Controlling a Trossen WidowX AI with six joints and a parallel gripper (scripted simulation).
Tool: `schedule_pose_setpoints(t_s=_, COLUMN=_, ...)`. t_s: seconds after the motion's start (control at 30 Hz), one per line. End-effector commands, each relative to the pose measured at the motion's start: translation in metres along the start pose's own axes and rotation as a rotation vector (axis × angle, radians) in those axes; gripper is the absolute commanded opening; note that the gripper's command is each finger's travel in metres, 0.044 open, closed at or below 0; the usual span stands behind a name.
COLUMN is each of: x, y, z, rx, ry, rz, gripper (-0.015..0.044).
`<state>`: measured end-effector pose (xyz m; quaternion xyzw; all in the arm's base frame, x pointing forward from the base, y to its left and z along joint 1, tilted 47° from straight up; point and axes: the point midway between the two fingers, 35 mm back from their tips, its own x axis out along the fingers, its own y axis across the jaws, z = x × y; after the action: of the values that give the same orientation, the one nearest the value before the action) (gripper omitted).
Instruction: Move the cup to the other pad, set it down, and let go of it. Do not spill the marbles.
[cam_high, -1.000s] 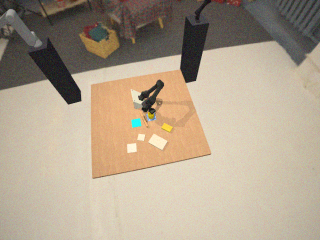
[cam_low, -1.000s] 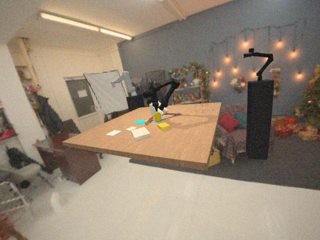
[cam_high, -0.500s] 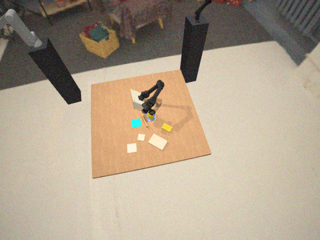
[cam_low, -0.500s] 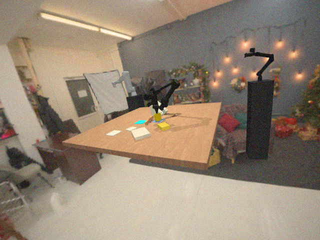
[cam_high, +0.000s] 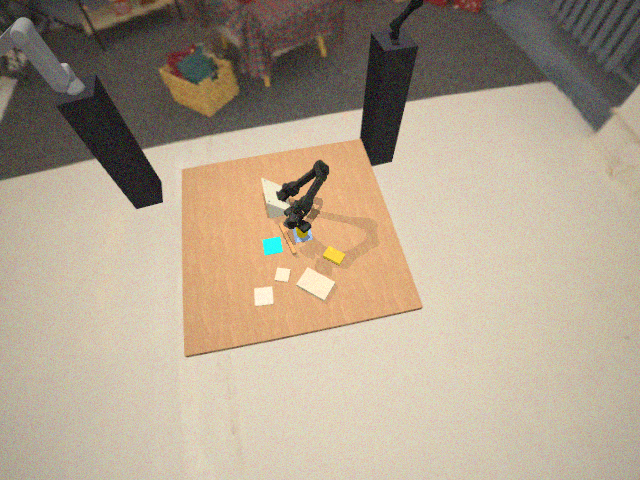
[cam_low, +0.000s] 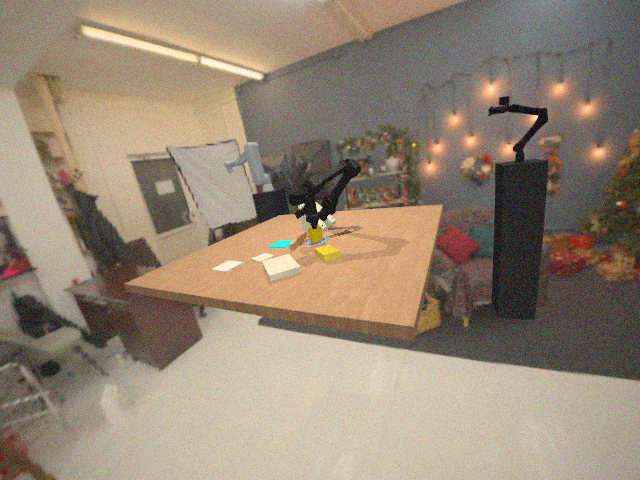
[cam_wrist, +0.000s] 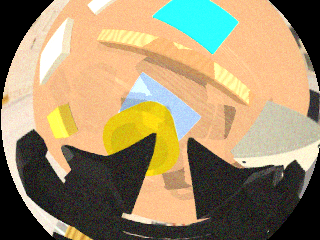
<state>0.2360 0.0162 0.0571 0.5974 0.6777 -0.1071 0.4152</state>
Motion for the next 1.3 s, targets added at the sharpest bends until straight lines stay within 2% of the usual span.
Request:
schedule_pose_setpoints(t_s=0.0, x=0.007, y=0.000, z=-0.001, rx=0.003, ry=0.005, rz=0.004, gripper=0.0167)
schedule_pose_setpoints(t_s=0.27, x=0.013, y=-0.001, z=-0.002, rx=0.003, ry=0.006, rz=0.004, gripper=0.0167)
schedule_pose_setpoints(t_s=1.07, x=0.011, y=-0.001, z=-0.001, rx=0.000, ry=0.003, rz=0.000, gripper=0.0000)
schedule_pose_setpoints(t_s=1.27, x=0.001, y=0.000, z=0.000, rx=0.001, ry=0.002, rz=0.000, gripper=0.0000)
